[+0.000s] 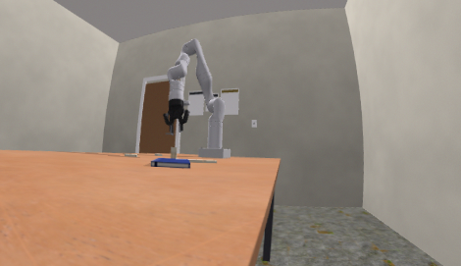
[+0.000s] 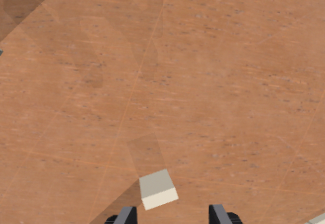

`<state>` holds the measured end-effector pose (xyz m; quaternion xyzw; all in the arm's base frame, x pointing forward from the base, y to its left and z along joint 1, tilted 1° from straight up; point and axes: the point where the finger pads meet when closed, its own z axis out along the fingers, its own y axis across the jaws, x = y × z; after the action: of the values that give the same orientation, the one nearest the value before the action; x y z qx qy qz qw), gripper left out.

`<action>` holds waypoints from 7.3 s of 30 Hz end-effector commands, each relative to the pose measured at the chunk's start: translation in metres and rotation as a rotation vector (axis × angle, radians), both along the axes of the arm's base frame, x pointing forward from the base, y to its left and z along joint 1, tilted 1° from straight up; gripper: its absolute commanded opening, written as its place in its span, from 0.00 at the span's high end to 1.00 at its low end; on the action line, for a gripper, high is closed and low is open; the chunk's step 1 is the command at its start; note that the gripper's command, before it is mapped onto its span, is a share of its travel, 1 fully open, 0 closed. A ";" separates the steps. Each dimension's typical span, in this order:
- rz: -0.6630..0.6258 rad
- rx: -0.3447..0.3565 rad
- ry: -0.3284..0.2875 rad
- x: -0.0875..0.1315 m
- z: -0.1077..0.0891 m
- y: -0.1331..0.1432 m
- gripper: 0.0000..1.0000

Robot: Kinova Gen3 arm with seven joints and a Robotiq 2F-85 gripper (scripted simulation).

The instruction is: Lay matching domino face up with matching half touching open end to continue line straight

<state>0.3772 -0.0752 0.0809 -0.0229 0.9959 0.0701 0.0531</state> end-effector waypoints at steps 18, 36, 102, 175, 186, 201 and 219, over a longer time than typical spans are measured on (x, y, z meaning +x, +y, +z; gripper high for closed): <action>0.098 -0.095 -0.024 0.000 0.000 -0.001 0.51; 0.141 -0.133 -0.035 0.000 0.000 0.000 0.51; 0.145 -0.141 -0.037 0.000 0.000 0.000 0.51; -2.072 -0.013 0.239 -0.006 -0.032 0.000 0.51; -2.440 0.029 0.230 0.003 -0.031 0.001 0.51; -2.742 0.085 0.213 0.012 -0.028 0.001 0.51; -2.819 0.103 0.208 0.015 -0.028 0.002 0.51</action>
<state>0.3921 -0.0736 0.0529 0.9837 0.1796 -0.0047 0.0056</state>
